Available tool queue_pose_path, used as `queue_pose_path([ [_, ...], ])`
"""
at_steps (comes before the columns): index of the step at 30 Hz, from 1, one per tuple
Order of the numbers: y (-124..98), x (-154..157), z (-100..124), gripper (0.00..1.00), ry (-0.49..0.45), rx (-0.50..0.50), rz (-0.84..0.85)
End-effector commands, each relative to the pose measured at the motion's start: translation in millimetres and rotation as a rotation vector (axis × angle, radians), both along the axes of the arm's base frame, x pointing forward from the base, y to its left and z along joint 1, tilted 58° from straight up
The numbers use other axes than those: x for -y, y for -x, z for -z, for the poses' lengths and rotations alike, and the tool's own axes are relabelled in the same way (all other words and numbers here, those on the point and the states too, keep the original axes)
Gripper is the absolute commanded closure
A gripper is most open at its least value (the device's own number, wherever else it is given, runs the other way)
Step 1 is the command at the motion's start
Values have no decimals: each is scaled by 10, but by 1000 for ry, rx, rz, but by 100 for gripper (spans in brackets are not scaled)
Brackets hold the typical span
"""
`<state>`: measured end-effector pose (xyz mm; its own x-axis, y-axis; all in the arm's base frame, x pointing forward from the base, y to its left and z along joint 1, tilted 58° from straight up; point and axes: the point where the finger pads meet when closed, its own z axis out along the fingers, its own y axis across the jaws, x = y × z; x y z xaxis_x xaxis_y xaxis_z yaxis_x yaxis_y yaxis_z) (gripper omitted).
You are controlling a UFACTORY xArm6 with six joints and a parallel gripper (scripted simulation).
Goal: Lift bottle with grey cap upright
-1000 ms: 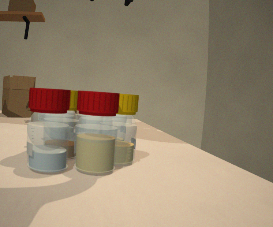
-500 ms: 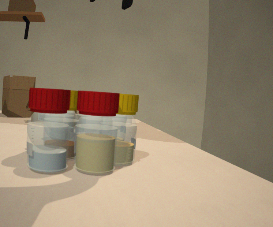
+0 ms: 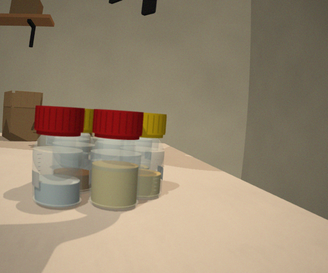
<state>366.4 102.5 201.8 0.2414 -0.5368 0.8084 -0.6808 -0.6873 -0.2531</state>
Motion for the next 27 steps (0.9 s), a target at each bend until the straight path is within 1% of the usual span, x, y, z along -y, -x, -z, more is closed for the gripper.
queue_pose_path([
  [1, -10, -2, 2, 21, 34, -21, -28],
  [9, -51, 18, 31, 21, 206, -144, -163],
  [16, -51, 18, 31, 21, 206, -144, -163],
  [17, -53, 20, 34, 21, 218, -147, -169],
  [26, -98, 44, 69, 21, 412, -285, -322],
  [27, -98, 44, 69, 21, 412, -285, -322],
])
